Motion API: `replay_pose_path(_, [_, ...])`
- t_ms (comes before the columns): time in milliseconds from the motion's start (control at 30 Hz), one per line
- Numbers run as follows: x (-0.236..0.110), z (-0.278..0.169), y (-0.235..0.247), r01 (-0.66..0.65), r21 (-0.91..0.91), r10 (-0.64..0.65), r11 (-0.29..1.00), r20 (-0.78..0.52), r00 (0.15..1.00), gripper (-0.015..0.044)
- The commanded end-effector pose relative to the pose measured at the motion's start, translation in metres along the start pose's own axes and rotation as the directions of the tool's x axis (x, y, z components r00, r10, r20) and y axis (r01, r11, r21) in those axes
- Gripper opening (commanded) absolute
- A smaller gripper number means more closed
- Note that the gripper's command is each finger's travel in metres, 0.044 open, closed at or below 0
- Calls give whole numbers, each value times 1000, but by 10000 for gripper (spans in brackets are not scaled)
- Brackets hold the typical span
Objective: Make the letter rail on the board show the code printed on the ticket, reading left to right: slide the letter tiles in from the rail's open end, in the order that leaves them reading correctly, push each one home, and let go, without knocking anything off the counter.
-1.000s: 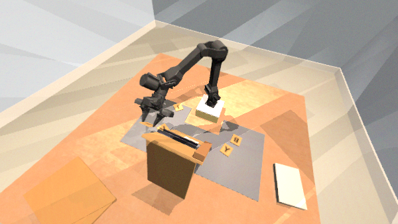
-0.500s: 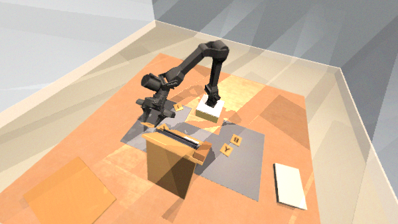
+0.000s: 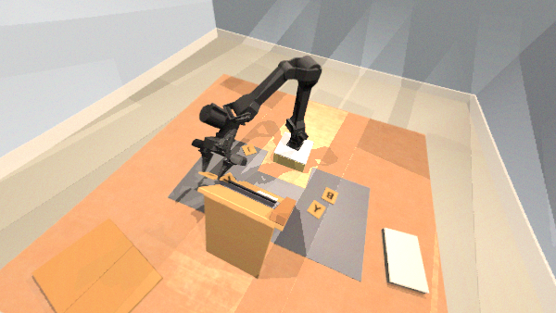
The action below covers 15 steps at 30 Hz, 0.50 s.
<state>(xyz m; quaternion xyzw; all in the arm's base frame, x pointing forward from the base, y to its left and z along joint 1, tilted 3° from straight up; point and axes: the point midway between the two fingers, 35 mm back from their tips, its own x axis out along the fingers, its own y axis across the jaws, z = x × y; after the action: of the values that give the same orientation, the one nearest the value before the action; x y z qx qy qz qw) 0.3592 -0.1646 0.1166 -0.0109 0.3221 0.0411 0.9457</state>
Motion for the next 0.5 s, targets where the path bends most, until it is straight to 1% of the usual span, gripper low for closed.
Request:
replay_pose_path(0, [-1, 1, 2, 8, 1, -8, 1000, 2, 1000, 0])
replay_pose_path(467, [-1, 1, 9, 8, 1, -8, 1000, 3, 1000, 0])
